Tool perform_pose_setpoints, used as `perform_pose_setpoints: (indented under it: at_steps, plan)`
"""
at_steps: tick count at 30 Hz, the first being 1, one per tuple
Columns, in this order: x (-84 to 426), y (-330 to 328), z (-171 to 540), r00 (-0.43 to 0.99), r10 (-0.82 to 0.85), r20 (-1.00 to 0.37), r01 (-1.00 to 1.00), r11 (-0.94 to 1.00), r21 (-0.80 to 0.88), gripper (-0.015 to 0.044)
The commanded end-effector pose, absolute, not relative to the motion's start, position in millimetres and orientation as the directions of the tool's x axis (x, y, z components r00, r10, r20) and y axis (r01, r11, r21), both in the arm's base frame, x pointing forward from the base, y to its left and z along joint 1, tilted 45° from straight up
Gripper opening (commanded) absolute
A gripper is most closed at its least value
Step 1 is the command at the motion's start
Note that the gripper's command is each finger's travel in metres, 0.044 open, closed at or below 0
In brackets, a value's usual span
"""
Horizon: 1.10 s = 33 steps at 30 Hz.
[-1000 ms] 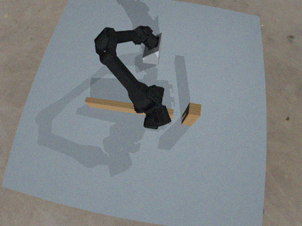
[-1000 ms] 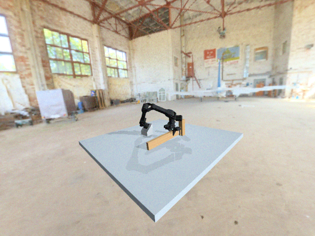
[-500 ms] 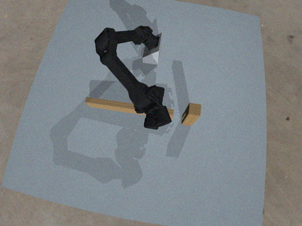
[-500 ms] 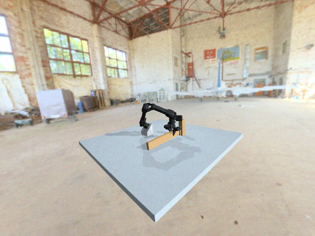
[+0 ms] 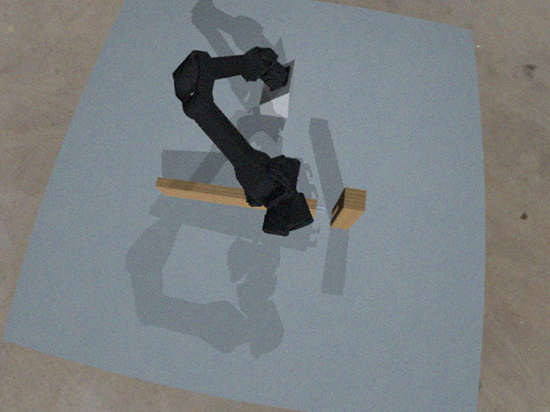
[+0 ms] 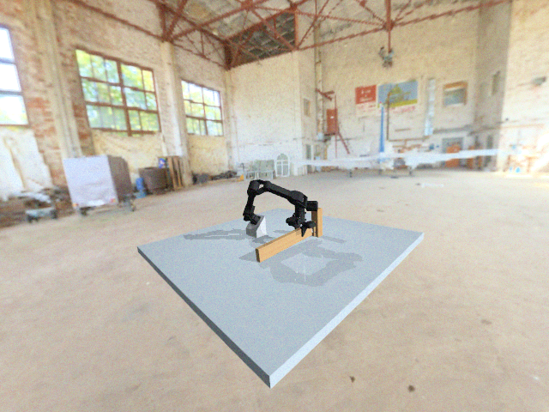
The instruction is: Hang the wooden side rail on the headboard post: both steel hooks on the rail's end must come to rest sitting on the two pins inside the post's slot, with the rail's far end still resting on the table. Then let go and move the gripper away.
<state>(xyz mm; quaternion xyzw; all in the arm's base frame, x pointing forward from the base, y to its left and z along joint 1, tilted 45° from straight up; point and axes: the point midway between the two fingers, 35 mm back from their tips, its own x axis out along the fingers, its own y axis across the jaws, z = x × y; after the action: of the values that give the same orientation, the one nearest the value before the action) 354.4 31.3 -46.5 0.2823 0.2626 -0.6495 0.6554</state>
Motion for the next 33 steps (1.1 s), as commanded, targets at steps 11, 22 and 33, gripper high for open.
perform_pose_setpoints:
  at_steps: [11,22,33]
  plan:
    - [354.9,36.2,-48.0,0.026,-0.701,-0.712,0.999,0.005,0.032,0.0]
    - [354.8,37.7,-47.9,0.026,-0.701,-0.713,0.999,0.005,0.032,0.0]
    - [354.0,38.1,-49.3,0.026,-0.701,-0.713,0.999,0.005,0.032,0.0]
